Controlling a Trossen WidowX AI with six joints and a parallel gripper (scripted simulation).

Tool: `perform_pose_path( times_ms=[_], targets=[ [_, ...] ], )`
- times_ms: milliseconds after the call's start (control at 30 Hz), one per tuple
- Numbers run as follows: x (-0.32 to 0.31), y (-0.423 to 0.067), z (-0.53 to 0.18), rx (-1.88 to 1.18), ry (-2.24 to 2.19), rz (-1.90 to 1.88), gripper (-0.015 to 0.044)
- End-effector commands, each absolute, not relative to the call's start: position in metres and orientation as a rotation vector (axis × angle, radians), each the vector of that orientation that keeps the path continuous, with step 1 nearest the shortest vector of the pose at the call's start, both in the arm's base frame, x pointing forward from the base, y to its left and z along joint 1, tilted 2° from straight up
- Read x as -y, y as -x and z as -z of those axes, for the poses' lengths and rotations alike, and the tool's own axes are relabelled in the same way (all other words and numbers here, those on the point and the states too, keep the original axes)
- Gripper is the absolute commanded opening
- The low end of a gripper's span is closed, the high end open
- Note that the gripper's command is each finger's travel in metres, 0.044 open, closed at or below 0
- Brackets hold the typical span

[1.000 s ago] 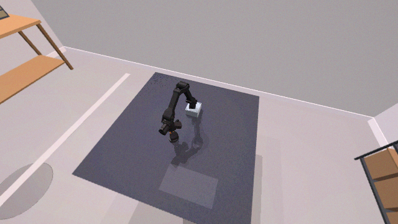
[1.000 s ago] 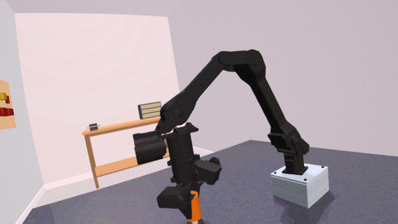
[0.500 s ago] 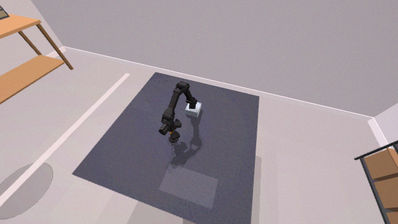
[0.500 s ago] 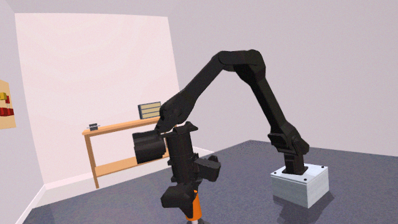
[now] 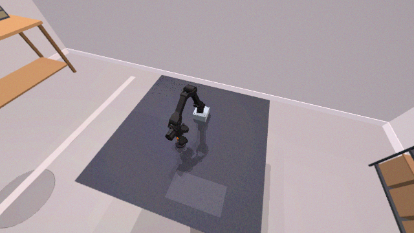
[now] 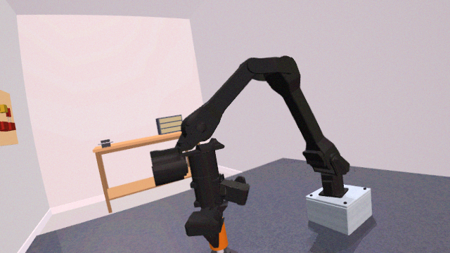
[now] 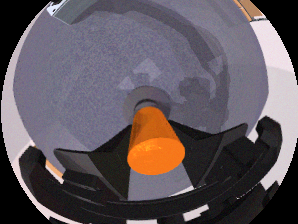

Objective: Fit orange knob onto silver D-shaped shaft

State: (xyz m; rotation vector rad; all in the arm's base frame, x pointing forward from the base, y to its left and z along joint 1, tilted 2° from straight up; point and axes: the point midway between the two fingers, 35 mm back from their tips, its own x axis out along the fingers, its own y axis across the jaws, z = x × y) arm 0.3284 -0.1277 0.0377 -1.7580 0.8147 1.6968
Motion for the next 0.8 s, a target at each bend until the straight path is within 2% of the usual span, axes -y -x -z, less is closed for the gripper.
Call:
perform_pose_path(
  times_ms=[0, 767],
  targets=[
    [0.1281, -0.328, -0.0378, -0.813, 1.764, -1.7, 0.0],
    [0.1287, -0.3305, -0.0389, -0.654, 1.901, -1.841, 0.0]
  ],
)
